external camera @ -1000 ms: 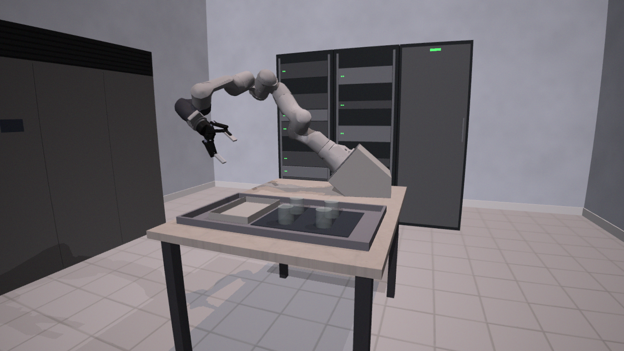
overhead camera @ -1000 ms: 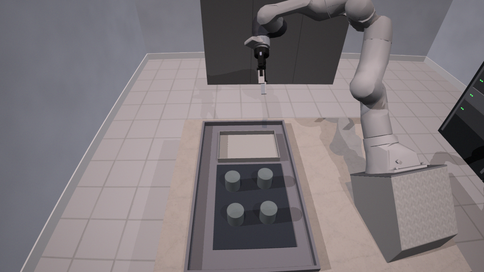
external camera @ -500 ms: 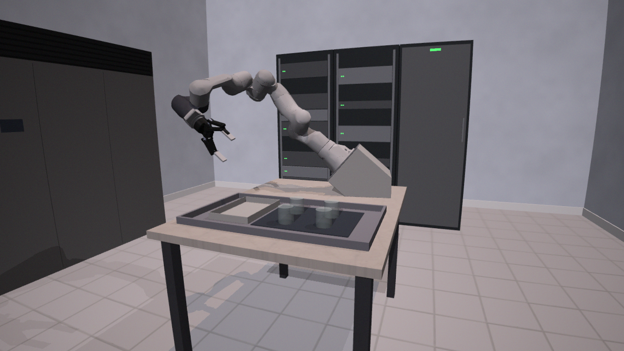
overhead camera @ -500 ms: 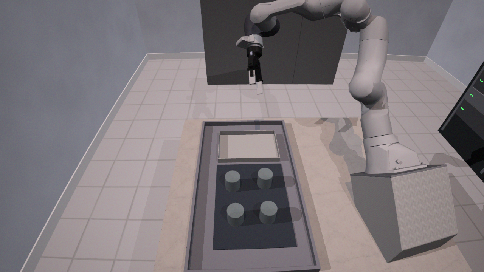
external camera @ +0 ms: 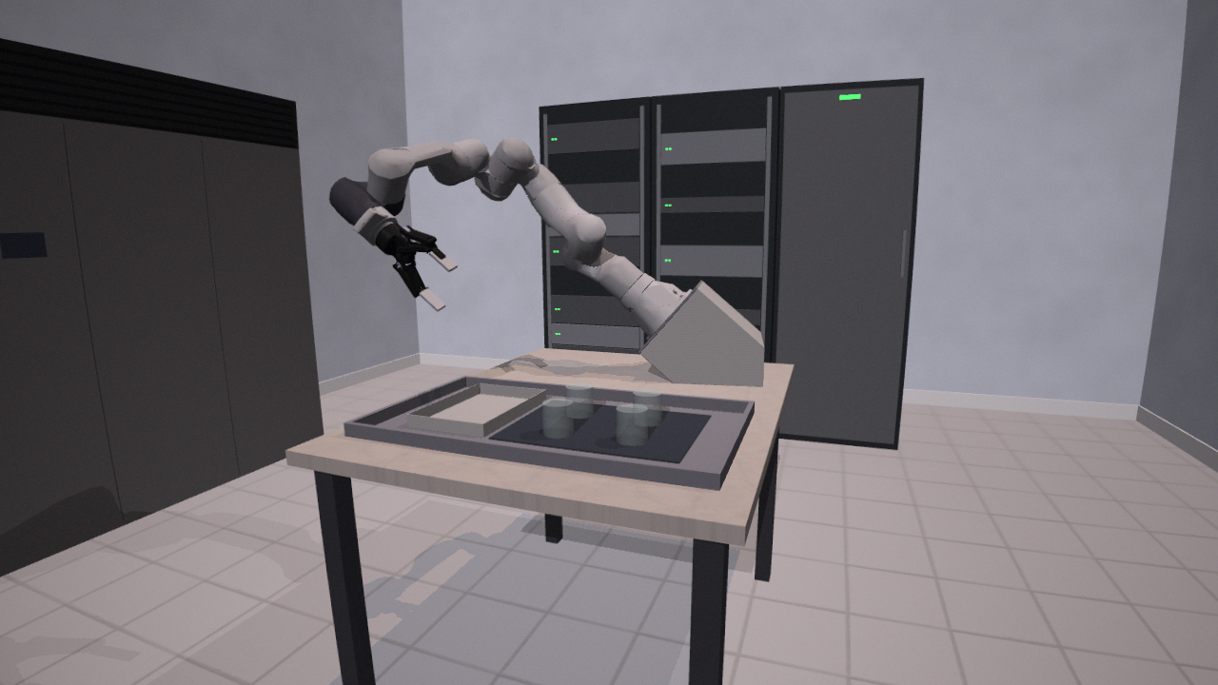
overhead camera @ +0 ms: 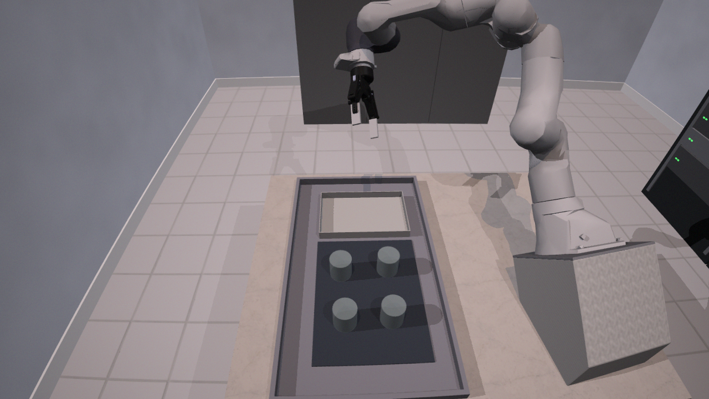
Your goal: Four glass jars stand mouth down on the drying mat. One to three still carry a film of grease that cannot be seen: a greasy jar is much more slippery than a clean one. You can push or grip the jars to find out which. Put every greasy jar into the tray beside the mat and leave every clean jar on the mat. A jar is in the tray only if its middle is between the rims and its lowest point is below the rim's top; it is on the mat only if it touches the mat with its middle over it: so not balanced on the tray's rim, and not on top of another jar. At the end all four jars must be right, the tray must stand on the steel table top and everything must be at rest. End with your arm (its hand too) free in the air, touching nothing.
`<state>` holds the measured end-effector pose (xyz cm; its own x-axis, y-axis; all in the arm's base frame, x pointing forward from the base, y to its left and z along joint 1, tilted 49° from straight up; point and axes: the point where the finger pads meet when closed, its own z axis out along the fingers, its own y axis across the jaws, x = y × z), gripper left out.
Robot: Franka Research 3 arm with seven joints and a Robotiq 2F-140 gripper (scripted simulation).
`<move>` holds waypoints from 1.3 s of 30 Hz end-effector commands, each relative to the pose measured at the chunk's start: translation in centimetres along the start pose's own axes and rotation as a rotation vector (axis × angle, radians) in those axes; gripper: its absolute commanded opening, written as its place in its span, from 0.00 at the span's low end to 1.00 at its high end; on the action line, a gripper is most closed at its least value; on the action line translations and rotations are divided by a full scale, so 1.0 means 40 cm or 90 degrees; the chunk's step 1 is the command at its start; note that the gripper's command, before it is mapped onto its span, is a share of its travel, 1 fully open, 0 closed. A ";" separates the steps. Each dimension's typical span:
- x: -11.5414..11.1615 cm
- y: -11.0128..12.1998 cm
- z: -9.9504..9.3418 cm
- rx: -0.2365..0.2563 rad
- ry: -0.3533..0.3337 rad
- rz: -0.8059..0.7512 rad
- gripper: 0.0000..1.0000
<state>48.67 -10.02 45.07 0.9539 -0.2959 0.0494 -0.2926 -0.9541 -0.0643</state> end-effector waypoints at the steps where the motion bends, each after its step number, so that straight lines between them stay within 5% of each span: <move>1: 0.010 -0.018 0.008 -0.011 -0.008 0.093 1.00; 39: 0.084 -0.284 0.090 -0.048 -0.021 0.309 1.00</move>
<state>55.05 -0.33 42.50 0.8006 -0.5992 -0.0006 -0.5991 -0.8004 -0.0211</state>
